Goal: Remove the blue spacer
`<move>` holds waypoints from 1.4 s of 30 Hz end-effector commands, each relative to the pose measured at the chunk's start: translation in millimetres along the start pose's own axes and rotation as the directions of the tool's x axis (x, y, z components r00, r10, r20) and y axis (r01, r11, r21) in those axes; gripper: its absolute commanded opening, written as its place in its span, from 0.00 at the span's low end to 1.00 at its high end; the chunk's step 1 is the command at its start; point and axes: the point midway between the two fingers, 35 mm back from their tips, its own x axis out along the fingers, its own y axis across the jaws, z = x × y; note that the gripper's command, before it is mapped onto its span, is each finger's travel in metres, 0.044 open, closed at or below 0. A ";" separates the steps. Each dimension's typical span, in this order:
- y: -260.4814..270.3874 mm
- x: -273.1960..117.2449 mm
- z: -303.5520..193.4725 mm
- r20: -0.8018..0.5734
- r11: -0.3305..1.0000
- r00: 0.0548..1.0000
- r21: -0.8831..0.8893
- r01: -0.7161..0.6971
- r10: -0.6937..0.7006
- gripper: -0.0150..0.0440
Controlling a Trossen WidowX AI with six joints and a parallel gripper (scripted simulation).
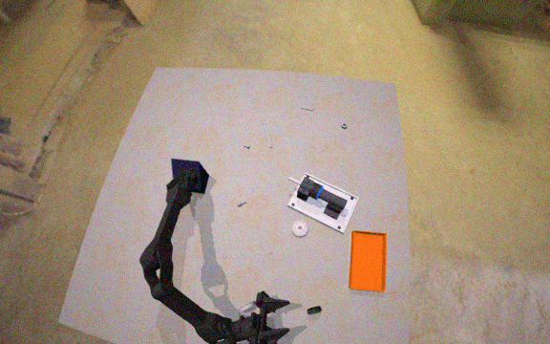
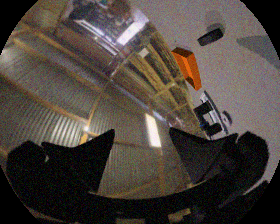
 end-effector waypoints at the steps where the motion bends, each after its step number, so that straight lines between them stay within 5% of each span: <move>1: -0.8 1.2 0.3 0.001 1.000 1.000 0.002 0.002 -0.002 0.98; 6: -33.0 43.1 7.1 0.044 0.992 0.994 0.084 0.099 -0.103 1.00; 15: -143.1 146.5 -21.2 0.060 0.845 0.860 0.229 0.483 -0.508 1.00; 21: -218.8 186.8 -71.6 0.040 0.615 0.619 0.180 0.768 -0.785 1.00; 26: -277.7 191.1 -117.5 0.105 0.292 0.290 0.002 0.956 -0.951 1.00; 31: -307.8 185.5 -148.5 0.195 0.015 0.040 -0.126 0.992 -0.980 1.00; 36: -338.9 178.9 -196.7 0.438 -0.447 -0.300 -0.282 0.849 -0.847 1.00; 42: -344.2 179.8 -216.5 0.574 -0.614 -0.369 -0.317 0.723 -0.731 1.00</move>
